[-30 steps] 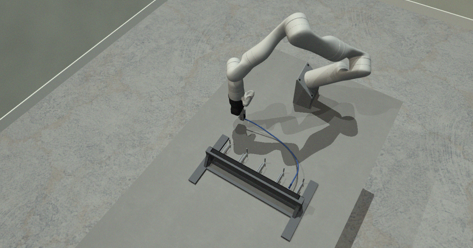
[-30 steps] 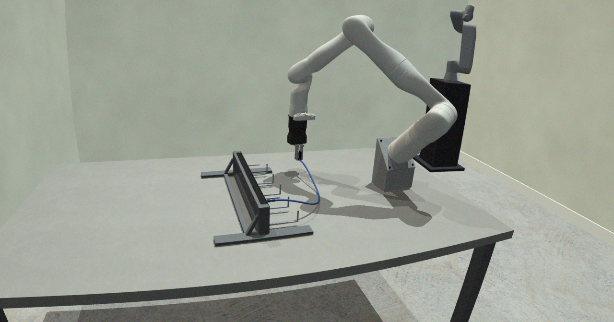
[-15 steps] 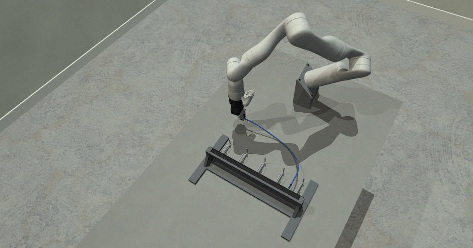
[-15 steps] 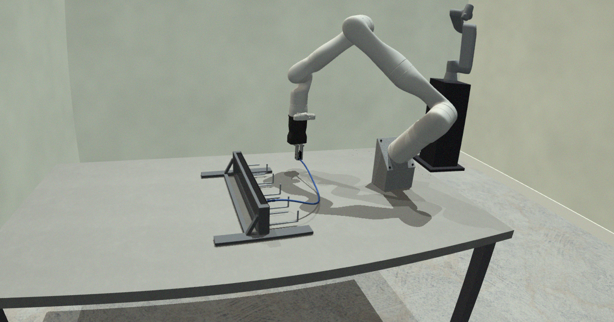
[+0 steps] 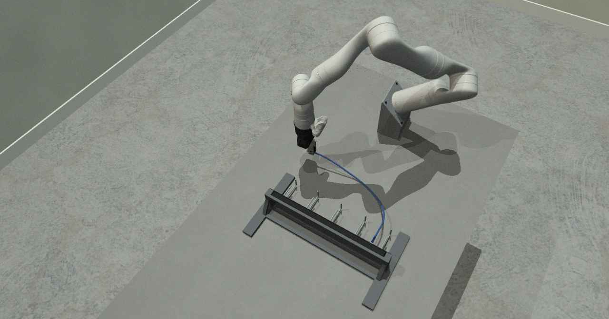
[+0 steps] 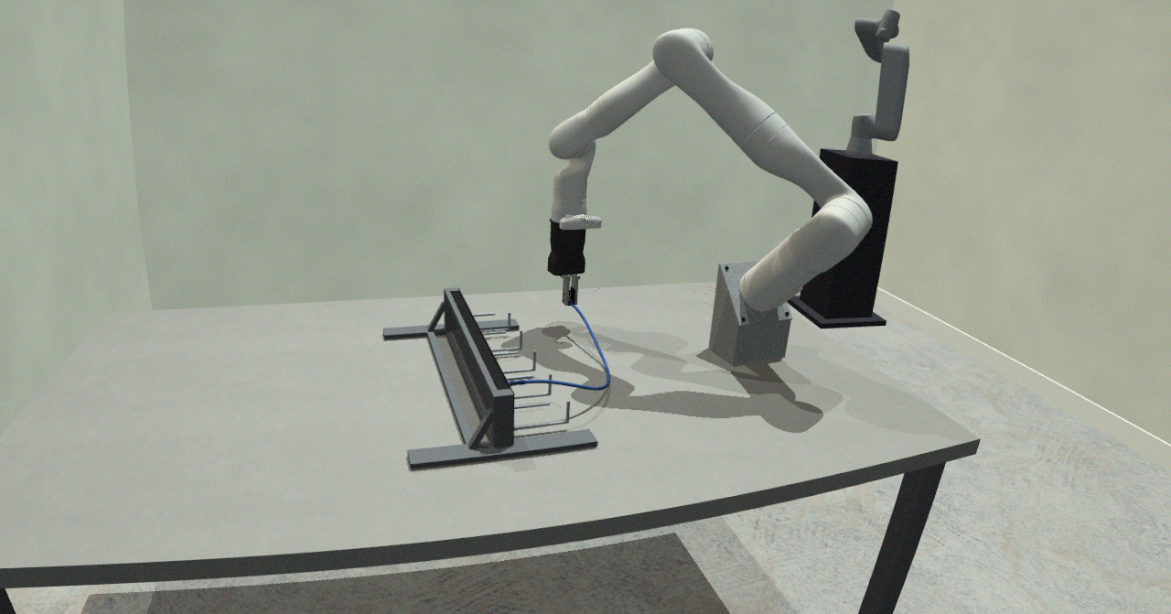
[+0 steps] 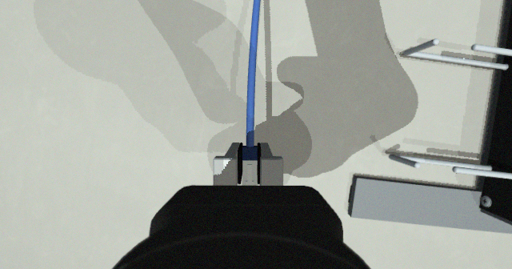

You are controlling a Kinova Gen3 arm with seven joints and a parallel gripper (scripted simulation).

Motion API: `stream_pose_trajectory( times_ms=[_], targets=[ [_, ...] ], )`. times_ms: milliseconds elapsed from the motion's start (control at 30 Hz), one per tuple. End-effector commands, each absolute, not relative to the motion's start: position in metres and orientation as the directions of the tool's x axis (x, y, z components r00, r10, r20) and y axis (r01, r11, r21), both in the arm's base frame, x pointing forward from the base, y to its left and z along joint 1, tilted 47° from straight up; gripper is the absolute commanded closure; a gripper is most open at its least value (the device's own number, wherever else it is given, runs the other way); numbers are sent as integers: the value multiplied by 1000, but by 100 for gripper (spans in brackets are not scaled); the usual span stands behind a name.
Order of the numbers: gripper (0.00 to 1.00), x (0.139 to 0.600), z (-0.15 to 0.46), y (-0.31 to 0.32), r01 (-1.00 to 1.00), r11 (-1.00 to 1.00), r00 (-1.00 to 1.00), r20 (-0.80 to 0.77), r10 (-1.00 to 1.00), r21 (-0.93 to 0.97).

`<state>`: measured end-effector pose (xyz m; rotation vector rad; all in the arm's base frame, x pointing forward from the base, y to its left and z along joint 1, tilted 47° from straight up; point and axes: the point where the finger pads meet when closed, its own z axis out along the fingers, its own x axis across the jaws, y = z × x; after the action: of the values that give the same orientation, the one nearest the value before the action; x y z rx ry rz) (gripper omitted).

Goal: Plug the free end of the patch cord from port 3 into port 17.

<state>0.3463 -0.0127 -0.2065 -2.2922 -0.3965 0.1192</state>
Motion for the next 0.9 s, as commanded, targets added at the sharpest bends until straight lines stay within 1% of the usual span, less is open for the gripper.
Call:
stream_pose_trajectory(
  times_ms=[0, 867],
  targets=[
    [100, 348, -206, -17, 237, -645, 950, 33, 312, -726],
    [100, 349, -205, -17, 229, -646, 952, 29, 304, -728]
  ],
)
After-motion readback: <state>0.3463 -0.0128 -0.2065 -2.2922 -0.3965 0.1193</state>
